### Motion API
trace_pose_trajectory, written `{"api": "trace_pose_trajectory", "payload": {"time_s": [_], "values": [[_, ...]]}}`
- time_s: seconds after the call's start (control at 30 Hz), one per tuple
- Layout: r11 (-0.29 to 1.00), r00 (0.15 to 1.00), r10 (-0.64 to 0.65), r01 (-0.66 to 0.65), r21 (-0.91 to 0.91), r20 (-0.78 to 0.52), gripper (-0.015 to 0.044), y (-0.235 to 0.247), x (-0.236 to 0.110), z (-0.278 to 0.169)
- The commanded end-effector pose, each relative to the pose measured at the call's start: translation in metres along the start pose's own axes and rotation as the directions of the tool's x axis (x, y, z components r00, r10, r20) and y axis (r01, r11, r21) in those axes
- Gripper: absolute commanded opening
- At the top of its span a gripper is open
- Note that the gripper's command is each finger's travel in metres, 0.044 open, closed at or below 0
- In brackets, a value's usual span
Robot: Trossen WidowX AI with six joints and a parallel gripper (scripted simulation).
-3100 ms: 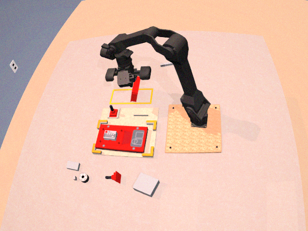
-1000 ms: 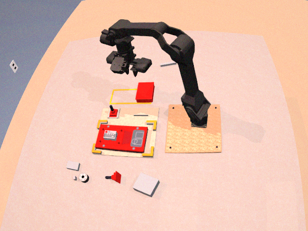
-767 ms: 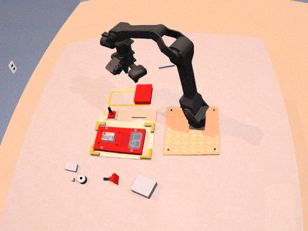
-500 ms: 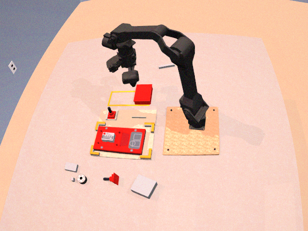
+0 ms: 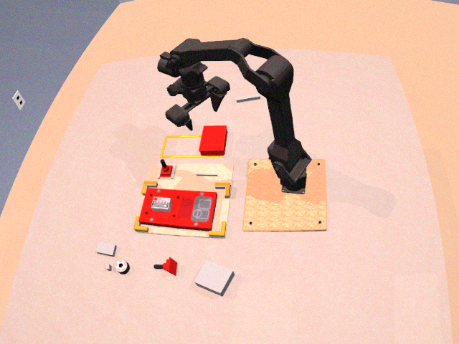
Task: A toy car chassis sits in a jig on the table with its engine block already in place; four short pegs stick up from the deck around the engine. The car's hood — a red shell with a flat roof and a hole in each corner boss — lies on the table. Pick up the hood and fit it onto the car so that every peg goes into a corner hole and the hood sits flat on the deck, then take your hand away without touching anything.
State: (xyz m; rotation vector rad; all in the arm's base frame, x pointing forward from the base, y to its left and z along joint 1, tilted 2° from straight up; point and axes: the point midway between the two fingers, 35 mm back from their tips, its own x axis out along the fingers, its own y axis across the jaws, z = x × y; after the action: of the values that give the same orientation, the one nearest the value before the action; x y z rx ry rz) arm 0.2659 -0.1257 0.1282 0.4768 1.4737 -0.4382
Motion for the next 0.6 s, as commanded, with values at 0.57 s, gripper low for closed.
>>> {"api": "trace_pose_trajectory", "payload": {"time_s": [0.57], "values": [[0.643,1.0,0.001,0.004,0.766,-0.006,0.044,-0.0079,0.0159,-0.0175]]}}
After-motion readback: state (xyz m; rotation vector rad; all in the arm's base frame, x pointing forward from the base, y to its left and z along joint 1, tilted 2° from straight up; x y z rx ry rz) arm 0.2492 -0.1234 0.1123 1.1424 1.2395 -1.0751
